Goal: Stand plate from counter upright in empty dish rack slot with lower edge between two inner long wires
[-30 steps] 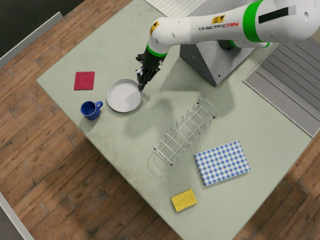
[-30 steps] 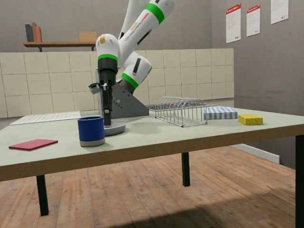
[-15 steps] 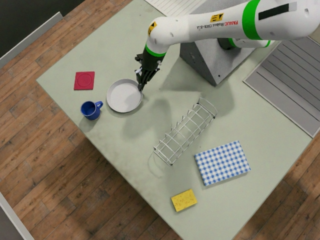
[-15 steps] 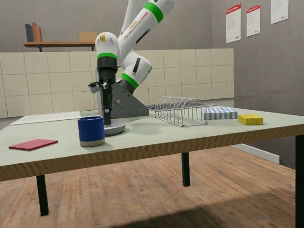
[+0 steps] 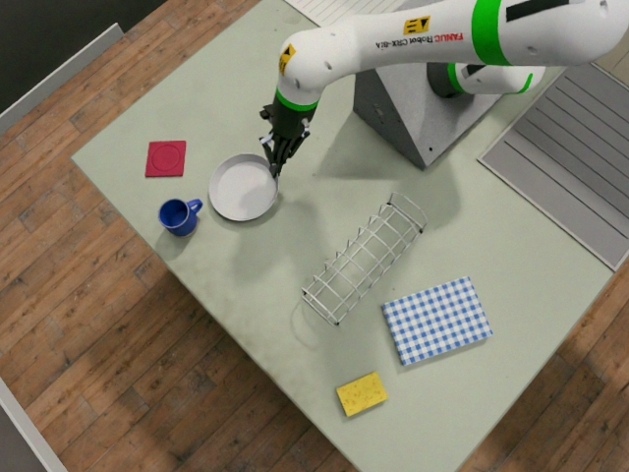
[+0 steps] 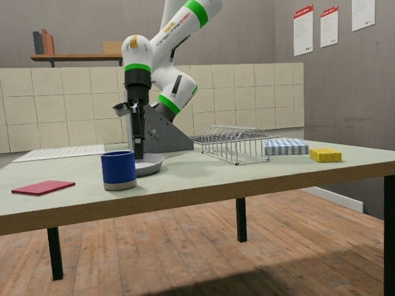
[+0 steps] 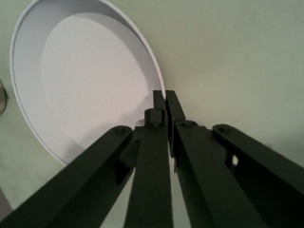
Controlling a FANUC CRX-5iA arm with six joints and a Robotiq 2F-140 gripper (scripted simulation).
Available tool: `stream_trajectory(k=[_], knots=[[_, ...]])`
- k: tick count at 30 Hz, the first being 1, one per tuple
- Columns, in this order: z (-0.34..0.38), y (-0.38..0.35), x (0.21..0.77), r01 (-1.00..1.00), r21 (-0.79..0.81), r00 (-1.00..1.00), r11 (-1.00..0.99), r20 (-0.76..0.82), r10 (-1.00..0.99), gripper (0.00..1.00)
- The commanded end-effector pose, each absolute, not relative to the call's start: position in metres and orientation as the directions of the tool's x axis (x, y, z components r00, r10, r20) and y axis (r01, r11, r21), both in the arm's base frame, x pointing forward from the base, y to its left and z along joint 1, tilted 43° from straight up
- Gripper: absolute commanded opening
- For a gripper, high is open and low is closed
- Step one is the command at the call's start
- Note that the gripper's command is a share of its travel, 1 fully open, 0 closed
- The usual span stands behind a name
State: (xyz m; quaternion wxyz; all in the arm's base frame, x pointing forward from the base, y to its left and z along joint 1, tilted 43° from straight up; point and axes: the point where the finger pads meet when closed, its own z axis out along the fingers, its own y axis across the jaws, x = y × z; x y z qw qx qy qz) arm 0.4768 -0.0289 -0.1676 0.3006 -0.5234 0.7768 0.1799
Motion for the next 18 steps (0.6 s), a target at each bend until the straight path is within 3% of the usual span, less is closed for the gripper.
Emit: stream_trajectory(k=[1,18], knots=[[-0.162,-0.035,0.481,-0.935,0.007,-0.272,0.354,-0.656,-0.704,0.10],[-0.144,-0.059,0.498,-0.962,0.171,-0.272,0.212,-0.656,-0.704,0.10]])
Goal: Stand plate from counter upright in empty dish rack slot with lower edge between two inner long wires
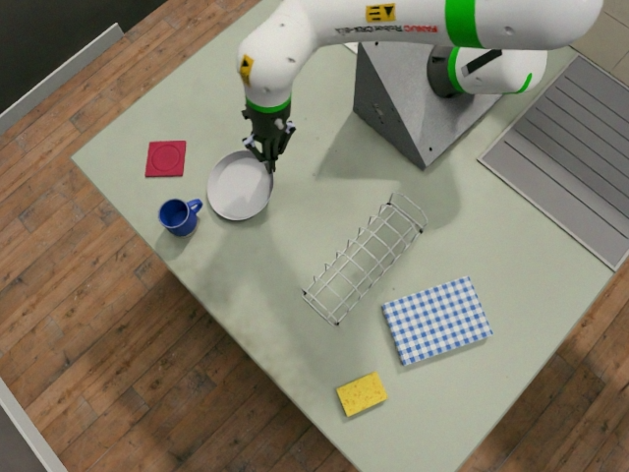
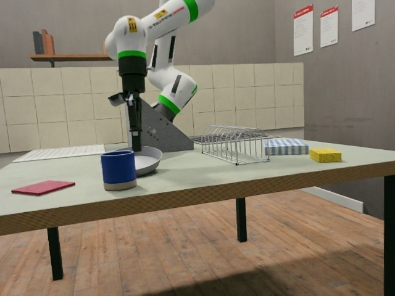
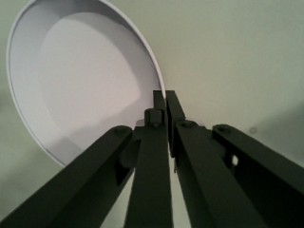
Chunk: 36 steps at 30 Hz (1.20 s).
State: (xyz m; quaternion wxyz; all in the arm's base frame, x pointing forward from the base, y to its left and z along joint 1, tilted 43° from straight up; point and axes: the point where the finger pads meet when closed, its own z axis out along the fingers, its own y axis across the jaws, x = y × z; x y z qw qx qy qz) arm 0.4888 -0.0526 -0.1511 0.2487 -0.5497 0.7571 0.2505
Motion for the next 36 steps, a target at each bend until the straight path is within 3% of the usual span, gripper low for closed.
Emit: stream_trajectory(k=[1,36], knots=[[-0.143,-0.060,0.500,-0.962,0.182,-0.272,0.202,-0.656,-0.704,0.10],[-0.128,-0.084,0.525,-0.938,0.345,-0.272,0.042,-0.656,-0.704,0.10]])
